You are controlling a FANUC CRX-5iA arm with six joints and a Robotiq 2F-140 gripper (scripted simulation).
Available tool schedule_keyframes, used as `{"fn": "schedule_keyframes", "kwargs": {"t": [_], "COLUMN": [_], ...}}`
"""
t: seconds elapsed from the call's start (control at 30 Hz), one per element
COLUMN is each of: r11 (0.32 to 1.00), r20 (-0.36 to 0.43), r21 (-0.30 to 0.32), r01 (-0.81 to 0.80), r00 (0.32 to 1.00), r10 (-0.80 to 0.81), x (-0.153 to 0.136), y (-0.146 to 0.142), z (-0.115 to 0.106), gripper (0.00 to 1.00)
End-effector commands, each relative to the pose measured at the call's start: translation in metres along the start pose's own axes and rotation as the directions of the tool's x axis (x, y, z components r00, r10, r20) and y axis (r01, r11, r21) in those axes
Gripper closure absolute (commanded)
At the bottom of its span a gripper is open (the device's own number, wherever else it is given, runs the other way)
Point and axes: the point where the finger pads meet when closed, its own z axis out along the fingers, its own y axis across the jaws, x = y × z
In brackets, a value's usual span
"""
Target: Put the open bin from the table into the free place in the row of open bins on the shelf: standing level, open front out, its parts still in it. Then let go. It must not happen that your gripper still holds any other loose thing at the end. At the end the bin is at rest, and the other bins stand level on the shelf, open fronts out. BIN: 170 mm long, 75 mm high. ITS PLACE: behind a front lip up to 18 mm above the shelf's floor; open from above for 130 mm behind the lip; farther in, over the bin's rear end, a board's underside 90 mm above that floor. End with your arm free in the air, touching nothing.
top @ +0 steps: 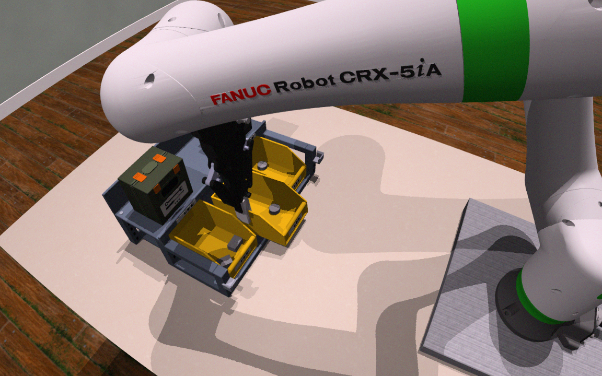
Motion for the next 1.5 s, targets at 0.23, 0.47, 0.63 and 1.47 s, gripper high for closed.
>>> {"fn": "schedule_keyframes", "kwargs": {"t": [0.23, 0.47, 0.63, 1.47], "r11": [1.000, 1.000, 1.000, 1.000], "r20": [-0.001, -0.001, -0.001, -0.001], "r21": [0.000, 0.000, 0.000, 0.000], "r01": [0.000, 0.000, 0.000, 0.000], "r00": [1.000, 1.000, 1.000, 1.000], "r10": [0.000, 0.000, 0.000, 0.000], "x": [0.0002, 0.0002, 0.0002, 0.0002], "y": [0.0000, 0.0000, 0.0000, 0.0000], "z": [-0.0003, -0.0003, -0.0003, -0.0003], "gripper": [1.00, 1.00, 1.00, 0.94]}}
